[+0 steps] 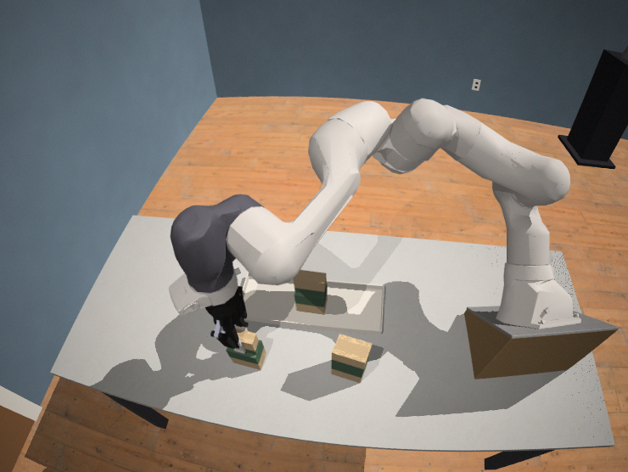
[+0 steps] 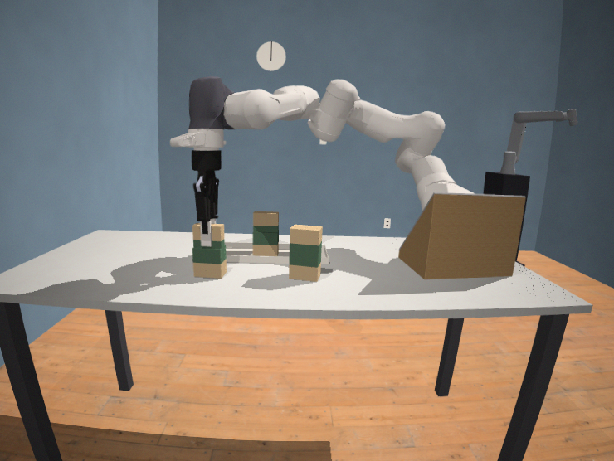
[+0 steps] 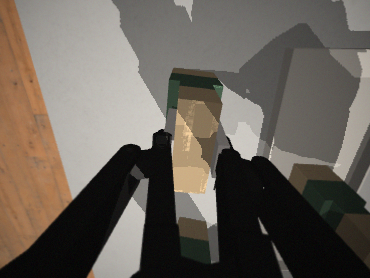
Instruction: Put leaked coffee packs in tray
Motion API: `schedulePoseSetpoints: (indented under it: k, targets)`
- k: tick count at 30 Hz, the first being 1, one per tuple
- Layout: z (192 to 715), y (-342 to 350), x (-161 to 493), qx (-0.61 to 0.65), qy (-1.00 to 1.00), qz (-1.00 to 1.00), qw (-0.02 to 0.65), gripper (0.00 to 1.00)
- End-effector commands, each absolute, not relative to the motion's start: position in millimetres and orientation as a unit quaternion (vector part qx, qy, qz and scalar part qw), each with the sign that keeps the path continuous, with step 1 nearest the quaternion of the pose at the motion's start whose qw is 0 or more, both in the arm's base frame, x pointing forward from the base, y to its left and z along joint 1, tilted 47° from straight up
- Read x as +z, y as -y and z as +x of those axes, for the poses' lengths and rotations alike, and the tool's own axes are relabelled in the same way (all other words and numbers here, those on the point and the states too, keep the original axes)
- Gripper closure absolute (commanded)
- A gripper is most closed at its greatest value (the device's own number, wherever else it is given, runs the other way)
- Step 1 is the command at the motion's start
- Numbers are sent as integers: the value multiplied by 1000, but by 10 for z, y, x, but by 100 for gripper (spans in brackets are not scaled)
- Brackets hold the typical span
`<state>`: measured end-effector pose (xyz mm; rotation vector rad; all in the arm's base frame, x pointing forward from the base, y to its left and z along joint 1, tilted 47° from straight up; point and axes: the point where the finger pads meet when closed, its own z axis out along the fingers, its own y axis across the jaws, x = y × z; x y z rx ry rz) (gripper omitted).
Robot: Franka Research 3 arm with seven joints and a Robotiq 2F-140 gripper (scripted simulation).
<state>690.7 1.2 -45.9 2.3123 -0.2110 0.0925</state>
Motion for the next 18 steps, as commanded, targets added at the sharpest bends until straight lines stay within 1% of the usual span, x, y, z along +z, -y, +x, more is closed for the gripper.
schedulePoseSetpoints:
  k: [1, 18]
  targets:
    - [6918, -129, -351, 39, 85, 913, 396, 75]
    - [6917, -378, -119, 39, 85, 913, 396, 75]
